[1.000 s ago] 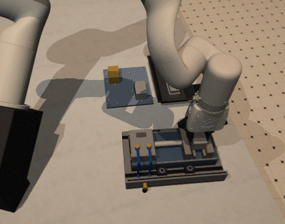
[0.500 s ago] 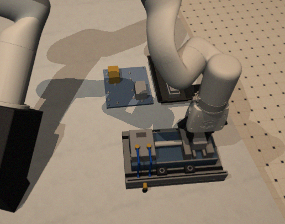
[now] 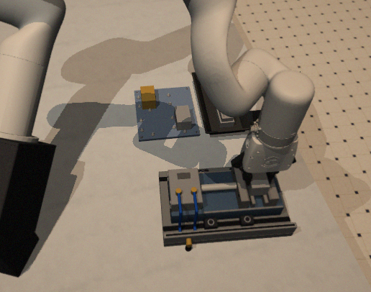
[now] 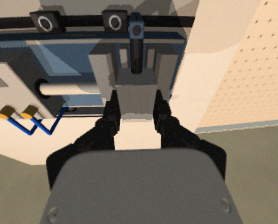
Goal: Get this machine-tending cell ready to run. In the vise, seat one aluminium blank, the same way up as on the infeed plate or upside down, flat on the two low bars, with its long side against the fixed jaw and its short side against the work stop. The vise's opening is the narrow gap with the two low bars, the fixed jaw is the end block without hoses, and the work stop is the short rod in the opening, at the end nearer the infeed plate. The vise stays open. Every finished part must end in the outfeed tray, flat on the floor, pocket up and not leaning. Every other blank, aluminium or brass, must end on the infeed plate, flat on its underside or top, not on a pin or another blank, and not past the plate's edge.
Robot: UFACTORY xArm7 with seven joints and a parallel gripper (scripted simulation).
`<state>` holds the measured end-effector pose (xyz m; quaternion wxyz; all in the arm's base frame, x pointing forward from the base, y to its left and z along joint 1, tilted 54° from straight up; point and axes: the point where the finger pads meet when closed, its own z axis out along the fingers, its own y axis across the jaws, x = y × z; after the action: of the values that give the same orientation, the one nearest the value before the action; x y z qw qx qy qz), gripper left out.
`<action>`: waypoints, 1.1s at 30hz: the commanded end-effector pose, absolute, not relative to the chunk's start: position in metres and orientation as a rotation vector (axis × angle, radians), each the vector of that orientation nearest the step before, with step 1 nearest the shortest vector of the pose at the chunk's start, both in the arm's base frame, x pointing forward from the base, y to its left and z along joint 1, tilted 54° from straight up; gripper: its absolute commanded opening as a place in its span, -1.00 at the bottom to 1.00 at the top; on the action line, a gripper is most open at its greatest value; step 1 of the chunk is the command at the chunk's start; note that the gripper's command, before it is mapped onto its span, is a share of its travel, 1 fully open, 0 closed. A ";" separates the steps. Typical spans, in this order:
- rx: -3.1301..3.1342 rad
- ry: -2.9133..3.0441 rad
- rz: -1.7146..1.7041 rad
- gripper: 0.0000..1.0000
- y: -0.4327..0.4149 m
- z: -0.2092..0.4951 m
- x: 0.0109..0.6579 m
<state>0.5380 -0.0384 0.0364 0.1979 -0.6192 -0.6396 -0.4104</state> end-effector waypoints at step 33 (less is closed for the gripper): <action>-1.738 -1.790 -1.150 0.37 -0.041 0.037 0.539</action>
<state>0.5380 -0.0384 0.0364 0.1979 -0.6192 -0.6396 -0.4104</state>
